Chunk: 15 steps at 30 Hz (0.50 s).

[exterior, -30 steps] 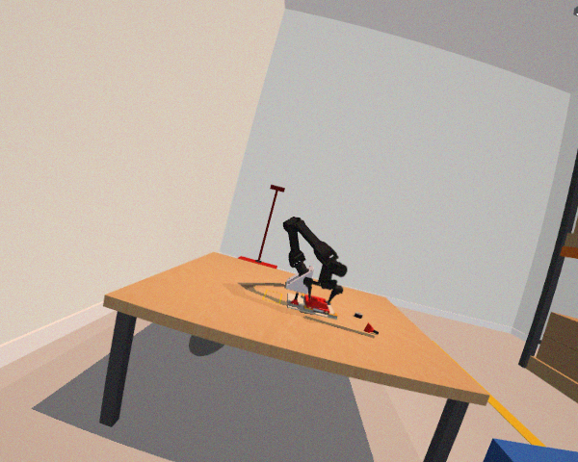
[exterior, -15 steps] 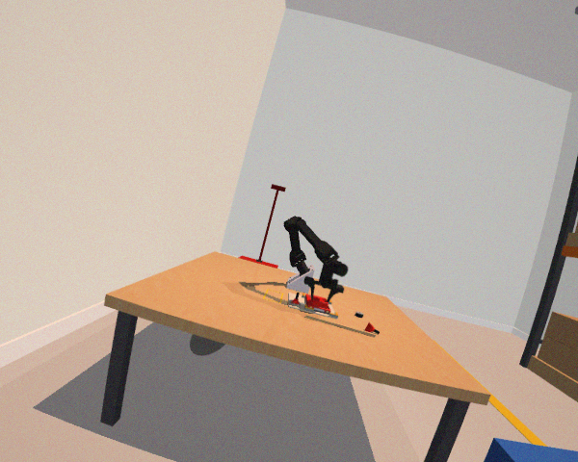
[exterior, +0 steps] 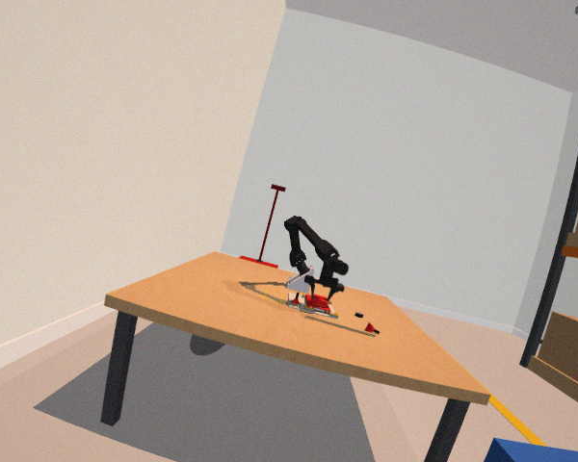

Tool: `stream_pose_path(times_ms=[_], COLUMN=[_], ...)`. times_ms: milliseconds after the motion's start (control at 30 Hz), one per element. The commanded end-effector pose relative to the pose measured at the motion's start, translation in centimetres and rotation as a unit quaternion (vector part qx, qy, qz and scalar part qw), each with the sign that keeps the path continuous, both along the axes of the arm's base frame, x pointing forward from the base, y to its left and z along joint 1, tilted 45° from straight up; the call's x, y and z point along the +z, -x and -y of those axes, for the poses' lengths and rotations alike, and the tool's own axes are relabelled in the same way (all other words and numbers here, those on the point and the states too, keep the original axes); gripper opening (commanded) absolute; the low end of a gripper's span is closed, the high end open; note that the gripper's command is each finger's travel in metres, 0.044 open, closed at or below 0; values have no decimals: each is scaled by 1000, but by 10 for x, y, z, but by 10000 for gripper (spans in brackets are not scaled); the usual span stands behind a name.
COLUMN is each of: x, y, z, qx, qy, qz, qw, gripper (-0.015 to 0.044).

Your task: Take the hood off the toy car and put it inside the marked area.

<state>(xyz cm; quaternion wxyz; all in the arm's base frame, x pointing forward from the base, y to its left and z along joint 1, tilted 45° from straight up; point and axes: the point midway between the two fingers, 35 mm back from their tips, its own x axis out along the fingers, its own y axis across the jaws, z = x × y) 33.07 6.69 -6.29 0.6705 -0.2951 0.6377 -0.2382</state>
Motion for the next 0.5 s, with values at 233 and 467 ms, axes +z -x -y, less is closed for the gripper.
stream_pose_path(times_ms=[233,467], x=[6,9], y=[0,1], z=[-7,-10], qx=[-1,-1], qy=[-2,-3], qz=[1,1], qw=[1000,1000], gripper=[0,0])
